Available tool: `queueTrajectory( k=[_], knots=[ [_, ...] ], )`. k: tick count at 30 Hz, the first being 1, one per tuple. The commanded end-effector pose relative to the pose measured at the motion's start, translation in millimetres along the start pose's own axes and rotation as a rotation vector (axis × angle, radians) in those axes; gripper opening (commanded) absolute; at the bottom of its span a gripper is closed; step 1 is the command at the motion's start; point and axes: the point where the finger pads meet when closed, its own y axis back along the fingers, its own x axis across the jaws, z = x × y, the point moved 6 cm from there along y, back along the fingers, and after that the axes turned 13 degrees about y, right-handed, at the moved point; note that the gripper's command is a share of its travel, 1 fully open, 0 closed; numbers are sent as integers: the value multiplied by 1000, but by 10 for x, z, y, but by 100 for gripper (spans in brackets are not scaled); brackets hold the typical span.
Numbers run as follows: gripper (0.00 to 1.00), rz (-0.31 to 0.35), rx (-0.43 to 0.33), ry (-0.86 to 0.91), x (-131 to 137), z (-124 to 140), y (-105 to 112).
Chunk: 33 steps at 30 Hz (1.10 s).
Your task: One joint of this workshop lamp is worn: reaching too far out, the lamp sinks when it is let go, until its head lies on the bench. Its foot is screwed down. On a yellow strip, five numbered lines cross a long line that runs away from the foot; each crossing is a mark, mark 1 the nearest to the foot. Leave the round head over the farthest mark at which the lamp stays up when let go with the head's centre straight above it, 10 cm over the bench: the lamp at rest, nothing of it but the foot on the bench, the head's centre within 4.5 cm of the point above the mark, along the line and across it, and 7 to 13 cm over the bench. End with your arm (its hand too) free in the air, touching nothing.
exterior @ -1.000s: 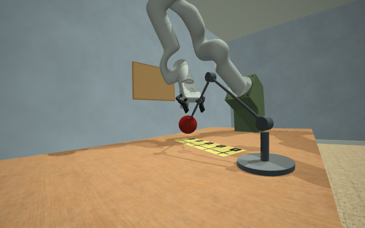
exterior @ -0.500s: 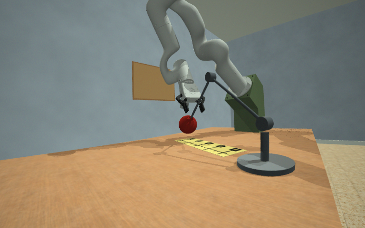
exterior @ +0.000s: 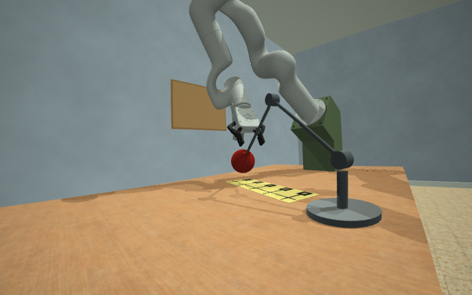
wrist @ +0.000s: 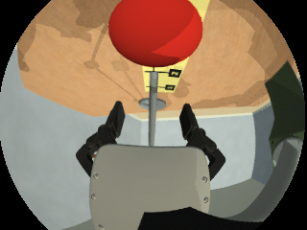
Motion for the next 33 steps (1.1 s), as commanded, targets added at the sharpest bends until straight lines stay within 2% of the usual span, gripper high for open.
queueTrajectory(
  k=[1, 6, 21, 23, 33],
  knots=[
    [100, 0, 0, 0, -1, 0, 1],
    [100, 0, 0, 0, -1, 0, 1],
    [100, 0, 0, 0, -1, 0, 651],
    [100, 0, 0, 0, -1, 0, 651],
    [100, -3, 6, 2, 12, 2, 948]
  ],
)
